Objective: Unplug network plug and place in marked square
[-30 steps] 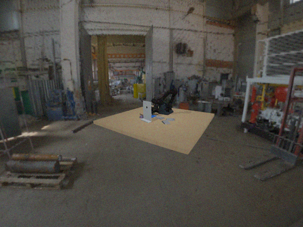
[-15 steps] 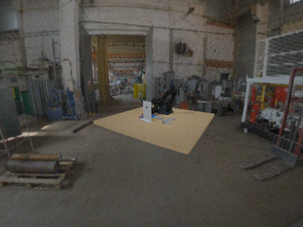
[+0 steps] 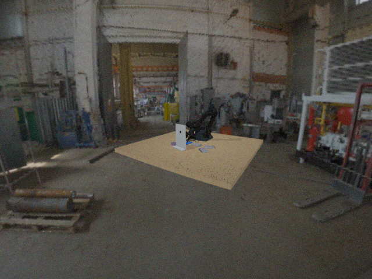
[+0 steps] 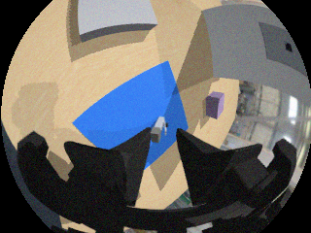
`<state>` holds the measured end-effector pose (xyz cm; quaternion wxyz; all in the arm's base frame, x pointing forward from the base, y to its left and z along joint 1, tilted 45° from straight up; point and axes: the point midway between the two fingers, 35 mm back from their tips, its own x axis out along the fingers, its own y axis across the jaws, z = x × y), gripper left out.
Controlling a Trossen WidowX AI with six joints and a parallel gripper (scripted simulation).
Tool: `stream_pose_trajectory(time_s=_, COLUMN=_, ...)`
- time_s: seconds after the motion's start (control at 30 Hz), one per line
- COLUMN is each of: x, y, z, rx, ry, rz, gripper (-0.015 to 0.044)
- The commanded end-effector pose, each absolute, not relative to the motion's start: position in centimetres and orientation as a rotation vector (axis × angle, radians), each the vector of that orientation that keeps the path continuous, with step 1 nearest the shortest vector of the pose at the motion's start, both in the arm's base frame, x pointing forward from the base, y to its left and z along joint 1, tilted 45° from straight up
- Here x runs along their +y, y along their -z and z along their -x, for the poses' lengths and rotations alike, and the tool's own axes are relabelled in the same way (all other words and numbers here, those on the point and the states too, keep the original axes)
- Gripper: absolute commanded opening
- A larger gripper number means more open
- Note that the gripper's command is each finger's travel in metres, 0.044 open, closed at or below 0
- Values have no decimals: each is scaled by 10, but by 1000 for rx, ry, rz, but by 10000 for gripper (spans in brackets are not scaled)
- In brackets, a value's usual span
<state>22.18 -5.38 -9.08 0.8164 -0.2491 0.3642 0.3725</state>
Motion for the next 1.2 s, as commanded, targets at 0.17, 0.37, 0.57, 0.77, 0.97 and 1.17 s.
stream_pose_trajectory(time_s=0.17, x=-57, y=86, z=-219, rx=778, ry=-795, rz=531, gripper=156)
stream_pose_trajectory(time_s=0.37, x=-61, y=81, z=-216, rx=780, ry=-795, rz=531, gripper=156)
stream_pose_trajectory(time_s=0.57, x=-64, y=76, z=-213, rx=781, ry=-795, rz=531, gripper=156)
stream_pose_trajectory(time_s=0.77, x=-66, y=71, z=-210, rx=782, ry=-795, rz=531, gripper=156)
stream_pose_trajectory(time_s=0.97, x=-70, y=67, z=-209, rx=783, ry=-795, rz=531, gripper=156)
stream_pose_trajectory(time_s=1.17, x=-77, y=62, z=-211, rx=784, ry=-795, rz=532, gripper=156)
